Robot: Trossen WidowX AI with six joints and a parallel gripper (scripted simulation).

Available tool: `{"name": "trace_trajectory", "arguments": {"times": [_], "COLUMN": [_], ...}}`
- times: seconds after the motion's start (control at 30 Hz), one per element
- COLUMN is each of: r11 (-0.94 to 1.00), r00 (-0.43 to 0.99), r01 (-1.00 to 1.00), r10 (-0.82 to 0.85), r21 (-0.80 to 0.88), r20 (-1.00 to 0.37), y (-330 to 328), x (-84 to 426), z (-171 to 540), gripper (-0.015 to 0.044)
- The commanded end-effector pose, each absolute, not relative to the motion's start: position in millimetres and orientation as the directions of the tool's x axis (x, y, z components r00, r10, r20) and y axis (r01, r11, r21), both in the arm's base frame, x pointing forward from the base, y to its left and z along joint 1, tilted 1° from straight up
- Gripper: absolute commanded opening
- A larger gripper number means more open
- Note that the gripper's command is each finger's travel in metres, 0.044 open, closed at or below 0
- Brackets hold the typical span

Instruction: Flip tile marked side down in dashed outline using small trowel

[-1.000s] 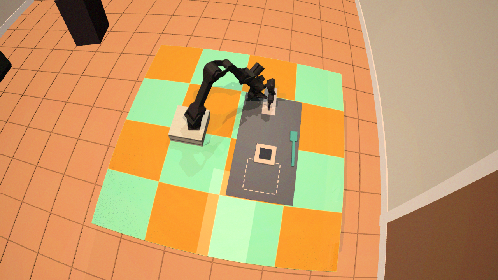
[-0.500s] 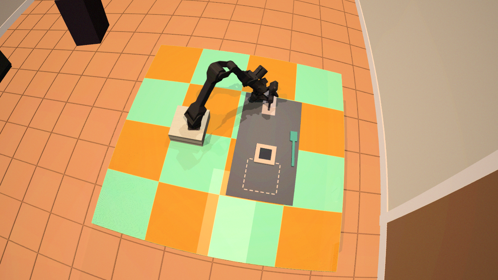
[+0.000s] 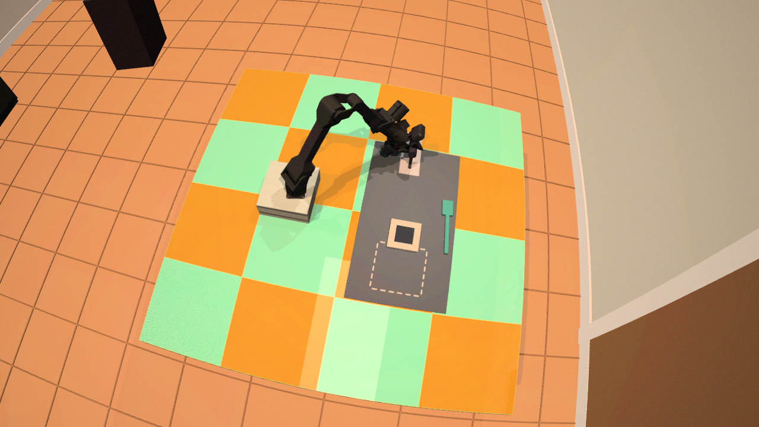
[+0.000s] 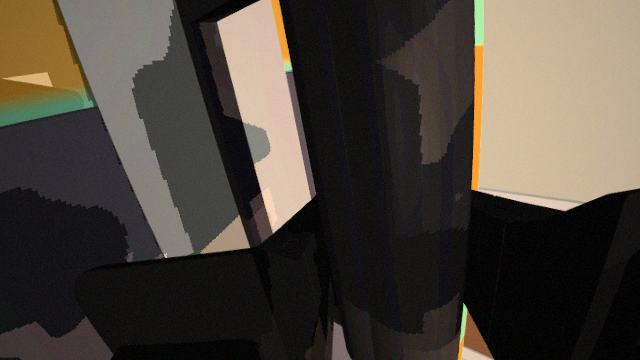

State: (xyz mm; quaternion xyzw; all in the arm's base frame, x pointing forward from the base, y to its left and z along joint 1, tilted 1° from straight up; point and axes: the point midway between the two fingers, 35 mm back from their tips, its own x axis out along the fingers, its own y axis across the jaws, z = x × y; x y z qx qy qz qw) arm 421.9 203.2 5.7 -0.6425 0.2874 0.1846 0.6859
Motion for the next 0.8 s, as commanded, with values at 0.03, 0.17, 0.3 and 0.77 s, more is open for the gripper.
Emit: {"name": "trace_trajectory", "arguments": {"times": [0.03,0.17,0.3,0.77], "r11": [0.103,0.103,0.103,0.104], "r00": [0.767,0.767,0.767,0.767], "r01": [-0.623,-0.623,-0.623,-0.623], "r10": [-0.113,-0.113,-0.113,-0.115], "r21": [-0.776,-0.776,-0.776,-0.776], "r20": [-0.631,-0.631,-0.631,-0.631], "y": [203.8,203.8,203.8,203.9], "x": [422.5,422.5,422.5,422.5], "z": [5.7,5.7,5.7,52.4], "gripper": [0.0083,0.0056,0.0029,0.0000]}}
